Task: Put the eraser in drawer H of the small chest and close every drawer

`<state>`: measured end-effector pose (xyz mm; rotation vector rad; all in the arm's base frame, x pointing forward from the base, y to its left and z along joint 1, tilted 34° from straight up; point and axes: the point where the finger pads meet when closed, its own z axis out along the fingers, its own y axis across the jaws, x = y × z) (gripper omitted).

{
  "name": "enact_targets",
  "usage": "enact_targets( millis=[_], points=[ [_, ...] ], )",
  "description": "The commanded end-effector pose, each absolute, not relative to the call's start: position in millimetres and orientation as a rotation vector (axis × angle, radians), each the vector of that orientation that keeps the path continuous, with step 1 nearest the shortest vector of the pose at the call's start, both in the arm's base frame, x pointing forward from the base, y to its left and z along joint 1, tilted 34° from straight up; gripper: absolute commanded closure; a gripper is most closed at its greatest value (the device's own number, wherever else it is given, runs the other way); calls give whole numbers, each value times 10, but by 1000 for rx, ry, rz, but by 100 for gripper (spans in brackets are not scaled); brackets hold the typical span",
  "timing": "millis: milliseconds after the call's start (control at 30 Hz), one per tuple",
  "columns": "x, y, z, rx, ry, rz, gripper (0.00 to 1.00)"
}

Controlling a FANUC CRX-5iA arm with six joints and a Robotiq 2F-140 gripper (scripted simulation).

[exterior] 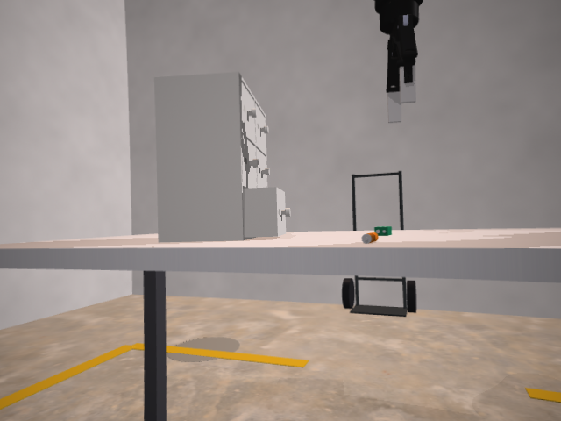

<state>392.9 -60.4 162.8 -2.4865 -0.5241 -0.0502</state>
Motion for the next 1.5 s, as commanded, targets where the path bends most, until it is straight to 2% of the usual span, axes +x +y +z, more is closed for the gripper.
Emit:
enact_targets(
  millis=[0,633,1467],
  points=[
    [3870,-635,1664,-2487,-524,-51,0],
    [3918,-577,1624,-2473,-490,-151,0],
    [4403,-56,1247,-2227,-186,-956,0]
  ],
)
